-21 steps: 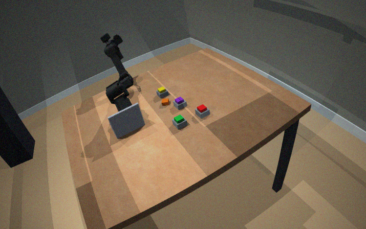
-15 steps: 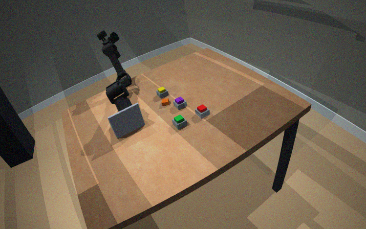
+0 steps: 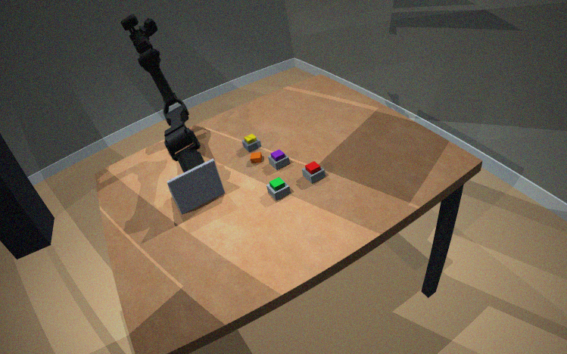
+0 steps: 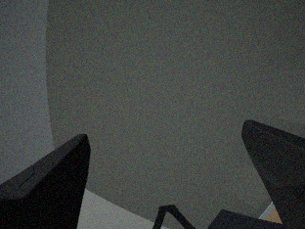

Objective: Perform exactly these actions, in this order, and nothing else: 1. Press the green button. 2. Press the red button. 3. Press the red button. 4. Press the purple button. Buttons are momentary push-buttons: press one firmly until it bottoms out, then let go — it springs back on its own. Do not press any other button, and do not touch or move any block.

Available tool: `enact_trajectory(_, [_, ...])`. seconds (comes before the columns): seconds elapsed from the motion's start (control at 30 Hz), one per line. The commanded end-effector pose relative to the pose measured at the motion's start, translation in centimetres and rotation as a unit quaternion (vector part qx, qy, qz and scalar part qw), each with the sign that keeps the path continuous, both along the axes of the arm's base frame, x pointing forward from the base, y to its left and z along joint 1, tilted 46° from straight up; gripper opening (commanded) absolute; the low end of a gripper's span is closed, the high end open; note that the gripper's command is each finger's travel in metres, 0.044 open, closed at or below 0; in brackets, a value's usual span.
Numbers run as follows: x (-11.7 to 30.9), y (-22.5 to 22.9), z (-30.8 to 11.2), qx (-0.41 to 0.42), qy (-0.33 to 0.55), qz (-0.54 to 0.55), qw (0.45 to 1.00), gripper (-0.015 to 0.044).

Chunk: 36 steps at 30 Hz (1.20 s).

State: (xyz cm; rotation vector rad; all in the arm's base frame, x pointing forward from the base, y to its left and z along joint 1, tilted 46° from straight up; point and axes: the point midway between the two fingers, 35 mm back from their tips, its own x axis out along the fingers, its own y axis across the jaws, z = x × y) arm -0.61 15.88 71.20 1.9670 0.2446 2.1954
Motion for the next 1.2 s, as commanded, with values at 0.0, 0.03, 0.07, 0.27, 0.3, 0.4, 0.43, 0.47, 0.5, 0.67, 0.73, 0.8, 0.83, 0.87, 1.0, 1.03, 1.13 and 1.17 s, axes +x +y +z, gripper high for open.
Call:
enact_trajectory(0.0, [-0.5, -7.5, 1.2, 0.092, 0.009, 0.028, 0.995, 0.04])
enact_trajectory(0.03, [-0.6, -9.1, 1.3, 0.111, 0.01, 0.034, 0.993, 0.04])
enact_trajectory(0.07, [-0.6, -10.7, 1.4, 0.131, 0.012, 0.04, 0.991, 0.04])
enact_trajectory(0.27, [-0.2, -20.5, 0.9, 0.247, 0.027, 0.08, 0.965, 0.04])
enact_trajectory(0.3, [0.0, -22.1, 0.6, 0.266, 0.029, 0.087, 0.96, 0.04])
enact_trajectory(0.4, [0.7, -26.8, -0.4, 0.323, 0.038, 0.108, 0.939, 0.04])
enact_trajectory(0.43, [1.0, -28.4, -0.9, 0.342, 0.041, 0.115, 0.932, 0.04])
enact_trajectory(0.47, [1.3, -29.9, -1.4, 0.361, 0.044, 0.122, 0.924, 0.04])
enact_trajectory(0.5, [1.7, -31.4, -1.9, 0.38, 0.047, 0.129, 0.915, 0.04])
enact_trajectory(0.67, [3.8, -38.5, -5.4, 0.47, 0.063, 0.163, 0.865, 0.04])
enact_trajectory(0.73, [4.8, -41.1, -7.1, 0.506, 0.07, 0.176, 0.842, 0.04])
enact_trajectory(0.8, [5.9, -43.6, -8.9, 0.54, 0.077, 0.189, 0.817, 0.04])
enact_trajectory(0.83, [6.5, -44.8, -9.9, 0.557, 0.08, 0.195, 0.803, 0.04])
enact_trajectory(0.87, [7.1, -45.9, -11.0, 0.574, 0.083, 0.202, 0.79, 0.04])
enact_trajectory(1.0, [9.6, -50.0, -15.4, 0.638, 0.097, 0.225, 0.73, 0.04])
enact_trajectory(1.03, [10.2, -50.9, -16.6, 0.653, 0.101, 0.231, 0.714, 0.04])
enact_trajectory(1.13, [12.2, -53.3, -20.5, 0.698, 0.11, 0.246, 0.663, 0.04])
enact_trajectory(1.17, [12.9, -54.0, -21.8, 0.713, 0.114, 0.251, 0.645, 0.04])
